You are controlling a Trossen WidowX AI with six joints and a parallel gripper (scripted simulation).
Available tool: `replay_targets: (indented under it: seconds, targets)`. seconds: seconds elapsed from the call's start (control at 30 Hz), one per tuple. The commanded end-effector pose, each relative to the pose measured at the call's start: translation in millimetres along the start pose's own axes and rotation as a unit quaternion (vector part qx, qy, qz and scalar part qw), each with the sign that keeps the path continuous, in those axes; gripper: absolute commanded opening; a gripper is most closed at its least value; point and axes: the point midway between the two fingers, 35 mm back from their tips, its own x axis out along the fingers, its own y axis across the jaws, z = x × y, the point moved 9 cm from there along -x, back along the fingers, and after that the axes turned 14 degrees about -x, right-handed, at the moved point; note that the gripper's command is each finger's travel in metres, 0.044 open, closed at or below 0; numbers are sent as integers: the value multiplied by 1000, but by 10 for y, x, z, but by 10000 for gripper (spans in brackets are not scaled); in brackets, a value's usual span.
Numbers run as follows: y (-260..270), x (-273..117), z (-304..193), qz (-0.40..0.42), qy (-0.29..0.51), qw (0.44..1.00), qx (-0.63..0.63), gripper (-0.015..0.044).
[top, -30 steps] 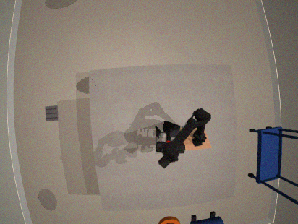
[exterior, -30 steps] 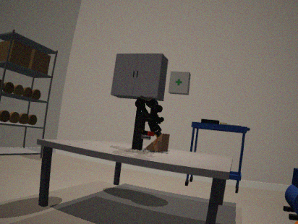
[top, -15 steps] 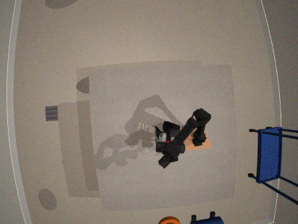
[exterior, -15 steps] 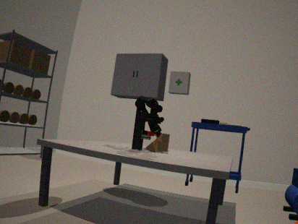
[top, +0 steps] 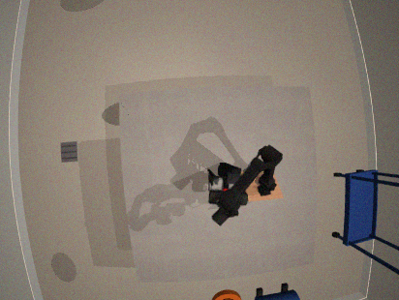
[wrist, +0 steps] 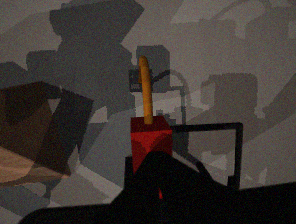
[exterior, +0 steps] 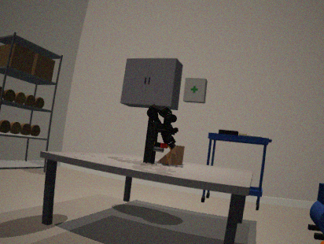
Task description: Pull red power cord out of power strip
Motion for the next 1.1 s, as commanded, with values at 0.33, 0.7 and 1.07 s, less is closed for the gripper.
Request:
replay_targets:
  seconds: [0.33, 0.7, 1.07]
  targets:
    - [-63, -14, 179, -1, -1, 1000, 0, 0]
    - [-107, -24, 348, -2, -1, 1000, 0, 0]
    - [-132, -29, 527, -2, -1, 1000, 0, 0]
